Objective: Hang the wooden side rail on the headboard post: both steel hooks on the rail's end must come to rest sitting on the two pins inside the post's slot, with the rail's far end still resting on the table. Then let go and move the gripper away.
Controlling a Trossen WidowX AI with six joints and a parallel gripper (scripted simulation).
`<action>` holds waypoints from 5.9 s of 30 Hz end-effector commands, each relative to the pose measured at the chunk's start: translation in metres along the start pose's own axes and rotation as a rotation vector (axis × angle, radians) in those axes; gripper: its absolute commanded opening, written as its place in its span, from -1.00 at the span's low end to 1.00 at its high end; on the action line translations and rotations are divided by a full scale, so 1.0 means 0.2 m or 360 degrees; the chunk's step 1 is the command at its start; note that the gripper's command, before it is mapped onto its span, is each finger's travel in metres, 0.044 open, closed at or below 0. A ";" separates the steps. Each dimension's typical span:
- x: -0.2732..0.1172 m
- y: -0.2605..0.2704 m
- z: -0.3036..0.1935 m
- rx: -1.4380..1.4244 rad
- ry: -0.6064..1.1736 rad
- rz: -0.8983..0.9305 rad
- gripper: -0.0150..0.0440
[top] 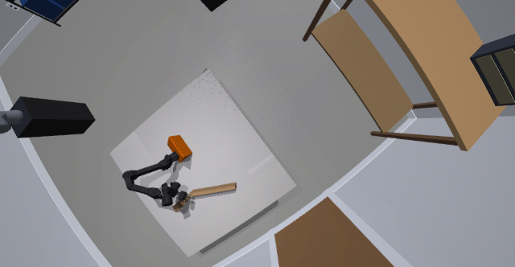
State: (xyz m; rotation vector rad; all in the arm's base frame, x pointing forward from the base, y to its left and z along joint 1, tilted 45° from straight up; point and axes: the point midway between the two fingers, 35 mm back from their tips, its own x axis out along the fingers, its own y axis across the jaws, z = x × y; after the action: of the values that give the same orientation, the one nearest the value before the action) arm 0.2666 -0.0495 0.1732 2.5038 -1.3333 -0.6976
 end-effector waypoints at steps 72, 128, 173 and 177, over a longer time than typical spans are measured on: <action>0.01 -0.16 0.09 0.5076 0.0496 -0.0652 1.00; 0.13 -0.68 -0.03 0.1862 -0.0788 0.0847 1.00; 0.49 -0.63 0.25 0.1863 -0.0784 0.0845 1.00; 0.51 -0.62 0.27 0.1863 -0.0783 0.0846 1.00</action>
State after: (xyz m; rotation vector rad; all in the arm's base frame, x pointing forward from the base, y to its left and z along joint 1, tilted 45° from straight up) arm 0.3794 -0.0588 0.0499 2.4360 -3.1606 -0.4633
